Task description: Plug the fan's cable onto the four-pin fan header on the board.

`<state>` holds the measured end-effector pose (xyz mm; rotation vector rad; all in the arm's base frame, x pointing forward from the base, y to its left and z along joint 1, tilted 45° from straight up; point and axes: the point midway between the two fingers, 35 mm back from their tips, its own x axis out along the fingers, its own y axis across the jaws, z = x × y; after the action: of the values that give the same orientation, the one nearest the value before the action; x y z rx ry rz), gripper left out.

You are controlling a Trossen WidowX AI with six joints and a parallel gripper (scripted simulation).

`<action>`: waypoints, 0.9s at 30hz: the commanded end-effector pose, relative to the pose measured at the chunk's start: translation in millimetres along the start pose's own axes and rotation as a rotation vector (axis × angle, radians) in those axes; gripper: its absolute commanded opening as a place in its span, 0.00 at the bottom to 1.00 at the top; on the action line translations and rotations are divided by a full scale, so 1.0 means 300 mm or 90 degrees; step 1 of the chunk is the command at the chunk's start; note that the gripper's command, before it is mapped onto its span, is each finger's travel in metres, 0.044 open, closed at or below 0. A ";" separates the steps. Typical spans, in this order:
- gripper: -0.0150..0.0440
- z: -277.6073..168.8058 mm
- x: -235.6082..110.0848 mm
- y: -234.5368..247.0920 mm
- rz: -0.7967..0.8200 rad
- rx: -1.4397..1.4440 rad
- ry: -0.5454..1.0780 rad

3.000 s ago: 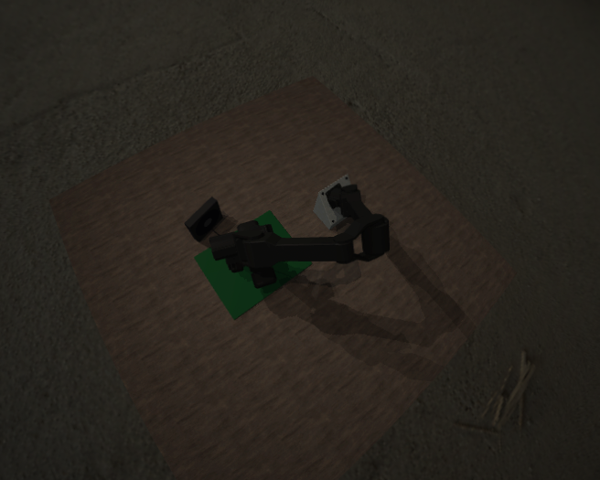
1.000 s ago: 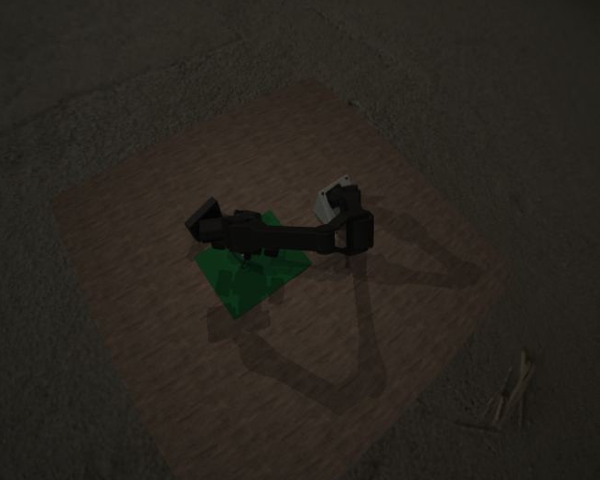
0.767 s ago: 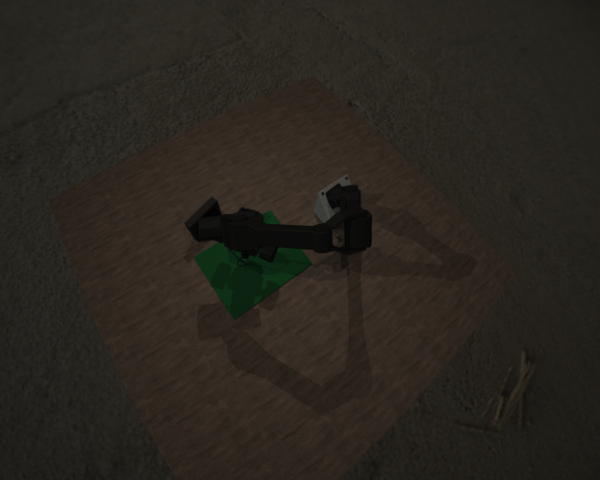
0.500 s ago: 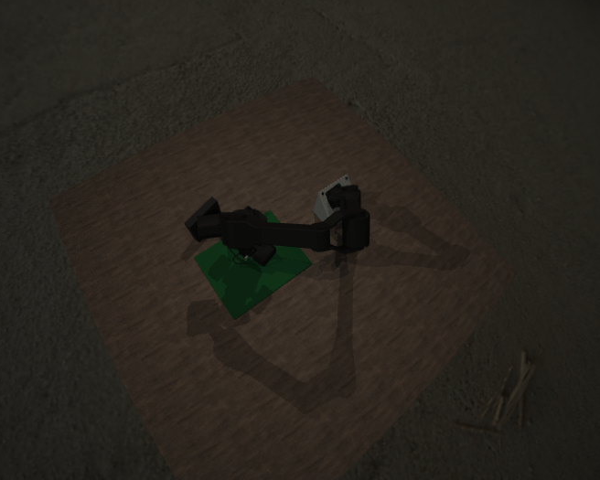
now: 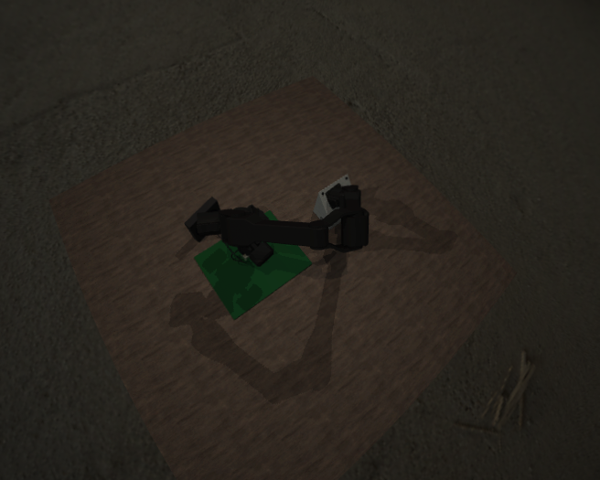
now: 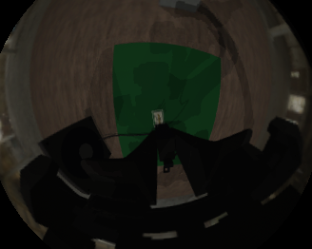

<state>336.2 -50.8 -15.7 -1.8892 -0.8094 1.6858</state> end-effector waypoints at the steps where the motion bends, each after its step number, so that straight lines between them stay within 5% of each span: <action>1: 0.25 0.012 -0.001 0.000 0.000 0.004 -0.003; 27: 0.25 0.026 0.073 -0.002 0.000 -0.002 -0.003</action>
<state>331.7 -41.3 -25.9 -1.9009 -0.8137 1.6886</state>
